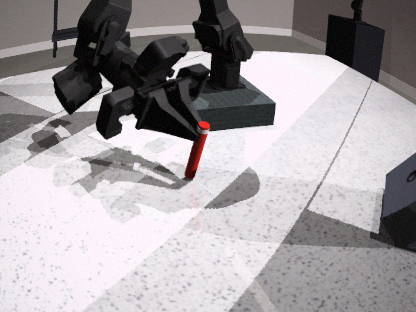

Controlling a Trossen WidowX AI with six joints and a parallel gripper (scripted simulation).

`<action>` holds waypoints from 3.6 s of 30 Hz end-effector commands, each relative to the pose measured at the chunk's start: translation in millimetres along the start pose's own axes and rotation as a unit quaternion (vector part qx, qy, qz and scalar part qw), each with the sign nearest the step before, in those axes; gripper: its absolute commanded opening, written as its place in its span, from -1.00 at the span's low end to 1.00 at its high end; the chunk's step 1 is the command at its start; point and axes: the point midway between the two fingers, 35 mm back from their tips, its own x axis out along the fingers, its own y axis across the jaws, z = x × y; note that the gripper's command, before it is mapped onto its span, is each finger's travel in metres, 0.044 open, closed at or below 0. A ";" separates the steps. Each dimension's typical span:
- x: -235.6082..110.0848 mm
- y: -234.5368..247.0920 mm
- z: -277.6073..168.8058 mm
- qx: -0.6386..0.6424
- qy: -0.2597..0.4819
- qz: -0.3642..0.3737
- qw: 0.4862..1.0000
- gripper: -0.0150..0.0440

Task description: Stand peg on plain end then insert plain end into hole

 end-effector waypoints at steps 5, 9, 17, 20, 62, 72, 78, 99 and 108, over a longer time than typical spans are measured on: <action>-3.8 -0.7 -4.2 0.001 -0.035 -0.001 0.999 -0.33; -4.4 -0.8 -4.0 0.001 -0.029 -0.001 1.000 -0.33; -3.4 -0.7 -6.2 -0.001 -0.029 -0.001 1.000 -0.33; -3.3 -1.1 -6.8 -0.002 -0.029 -0.002 1.000 -0.33; -8.2 -4.8 -13.1 -0.007 -0.030 -0.009 0.999 -0.33; -9.3 -5.1 -13.9 -0.005 -0.033 -0.011 0.999 -0.33; -10.0 -5.4 -14.3 -0.004 -0.034 -0.012 0.999 -0.33; -12.3 -6.0 -15.9 0.001 -0.040 -0.016 0.999 -0.33; -13.3 -6.1 -16.6 0.003 -0.042 -0.018 0.999 -0.33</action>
